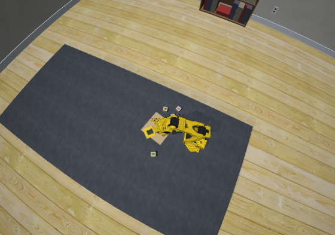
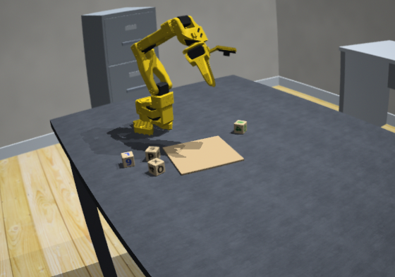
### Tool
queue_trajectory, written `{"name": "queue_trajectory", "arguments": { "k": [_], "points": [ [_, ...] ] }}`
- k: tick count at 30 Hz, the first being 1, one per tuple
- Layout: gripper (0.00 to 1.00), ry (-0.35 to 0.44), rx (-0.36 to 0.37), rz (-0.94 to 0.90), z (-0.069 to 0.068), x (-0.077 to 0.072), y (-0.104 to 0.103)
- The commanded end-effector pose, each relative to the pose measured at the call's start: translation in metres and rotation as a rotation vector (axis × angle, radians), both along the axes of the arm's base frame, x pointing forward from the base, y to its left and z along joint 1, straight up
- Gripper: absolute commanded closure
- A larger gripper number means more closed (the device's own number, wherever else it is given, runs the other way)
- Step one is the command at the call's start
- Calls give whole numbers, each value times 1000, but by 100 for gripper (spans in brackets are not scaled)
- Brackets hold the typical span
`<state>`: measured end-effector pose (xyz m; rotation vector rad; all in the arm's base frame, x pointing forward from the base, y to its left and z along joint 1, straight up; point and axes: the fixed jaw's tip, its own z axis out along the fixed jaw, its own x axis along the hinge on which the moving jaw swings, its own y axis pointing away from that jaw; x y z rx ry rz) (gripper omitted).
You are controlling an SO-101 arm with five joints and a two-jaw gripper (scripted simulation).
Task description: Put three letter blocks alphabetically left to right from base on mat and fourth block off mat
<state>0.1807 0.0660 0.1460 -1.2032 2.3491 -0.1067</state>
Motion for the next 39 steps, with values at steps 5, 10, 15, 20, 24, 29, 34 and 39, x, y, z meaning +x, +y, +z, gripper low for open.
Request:
{"name": "queue_trajectory", "arguments": {
  "k": [5, 10, 15, 20, 24, 29, 34, 39],
  "points": [
    [68, -114, -73, 368, 12, -7, 34],
    [68, -155, -137, 621, 12, -18, 56],
    [68, -192, -184, 814, 11, -28, 72],
    [68, -211, -203, 898, 11, -33, 79],
    [68, -228, -221, 974, 11, -38, 85],
    [68, -238, -231, 1017, 11, -40, 88],
    [68, -240, -233, 1024, 11, -41, 89],
    [68, -236, -234, 1024, 10, -41, 89]
  ]
}}
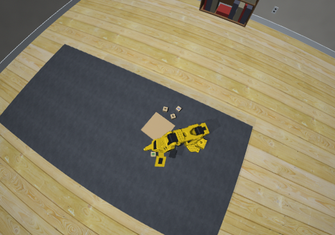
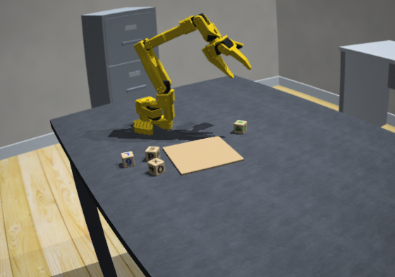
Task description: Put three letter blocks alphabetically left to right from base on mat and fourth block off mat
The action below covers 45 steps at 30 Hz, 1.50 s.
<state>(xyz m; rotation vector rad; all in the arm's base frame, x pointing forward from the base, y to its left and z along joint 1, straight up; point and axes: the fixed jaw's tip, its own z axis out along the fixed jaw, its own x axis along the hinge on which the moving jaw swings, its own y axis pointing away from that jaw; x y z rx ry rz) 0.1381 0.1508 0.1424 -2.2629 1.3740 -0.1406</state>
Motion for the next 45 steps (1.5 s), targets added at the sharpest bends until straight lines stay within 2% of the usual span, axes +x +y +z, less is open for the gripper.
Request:
{"name": "queue_trajectory", "arguments": {
  "k": [1, 6, 12, 14, 19, 23, 27, 45],
  "points": [
    [68, -50, 51, 12, 13, 2, 4],
    [68, -1, -2, 12, 0, 3, 6],
    [68, 114, -125, 12, -31, 4, 7],
    [68, 114, -125, 12, -31, 4, 7],
    [68, 213, -231, 12, -57, 2, 5],
    [68, 265, -286, 12, -71, 0, 2],
    [68, 284, -306, 12, -75, -1, 1],
    [68, 285, -307, 12, -76, -1, 1]
  ]
}}
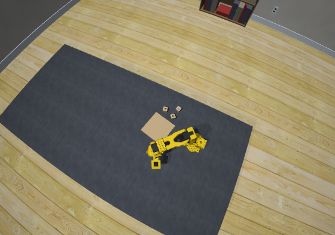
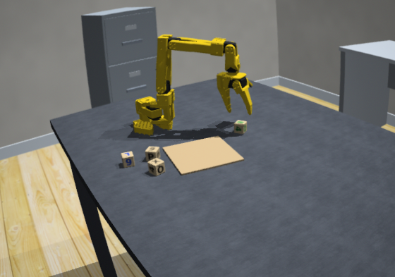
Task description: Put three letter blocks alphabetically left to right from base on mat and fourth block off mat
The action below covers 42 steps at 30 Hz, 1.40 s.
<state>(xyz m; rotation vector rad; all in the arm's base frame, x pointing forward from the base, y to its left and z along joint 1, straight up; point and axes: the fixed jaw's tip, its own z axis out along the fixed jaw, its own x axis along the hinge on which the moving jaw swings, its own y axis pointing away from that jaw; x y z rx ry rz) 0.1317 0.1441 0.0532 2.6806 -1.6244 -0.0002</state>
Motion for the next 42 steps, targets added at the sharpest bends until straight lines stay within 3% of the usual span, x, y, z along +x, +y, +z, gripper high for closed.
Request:
{"name": "queue_trajectory", "arguments": {
  "k": [1, 26, 42],
  "points": [
    [68, -60, 66, 11, 14, 6, 8],
    [68, -62, 69, 26, 14, 5, 10],
    [68, -62, 69, 26, -2, 6, 12]
  ]
}}
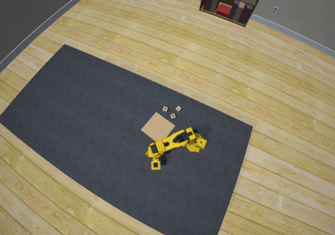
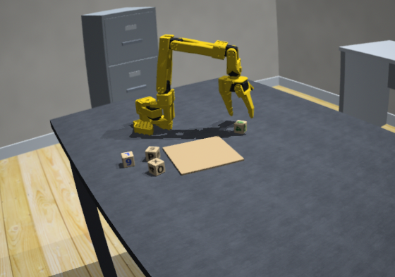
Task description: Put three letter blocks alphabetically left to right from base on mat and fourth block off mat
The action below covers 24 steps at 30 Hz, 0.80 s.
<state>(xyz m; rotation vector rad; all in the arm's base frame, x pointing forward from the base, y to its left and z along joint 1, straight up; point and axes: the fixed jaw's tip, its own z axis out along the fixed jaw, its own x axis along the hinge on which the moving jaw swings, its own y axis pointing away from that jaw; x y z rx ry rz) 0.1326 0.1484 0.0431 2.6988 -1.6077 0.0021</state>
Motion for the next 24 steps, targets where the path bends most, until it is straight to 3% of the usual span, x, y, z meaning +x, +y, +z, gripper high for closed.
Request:
{"name": "queue_trajectory", "arguments": {
  "k": [1, 10, 24],
  "points": [
    [68, -57, 64, 11, 7, 5, 8],
    [68, -57, 64, 11, -8, 6, 8],
    [68, -57, 64, 11, -16, 6, 8]
  ]
}}
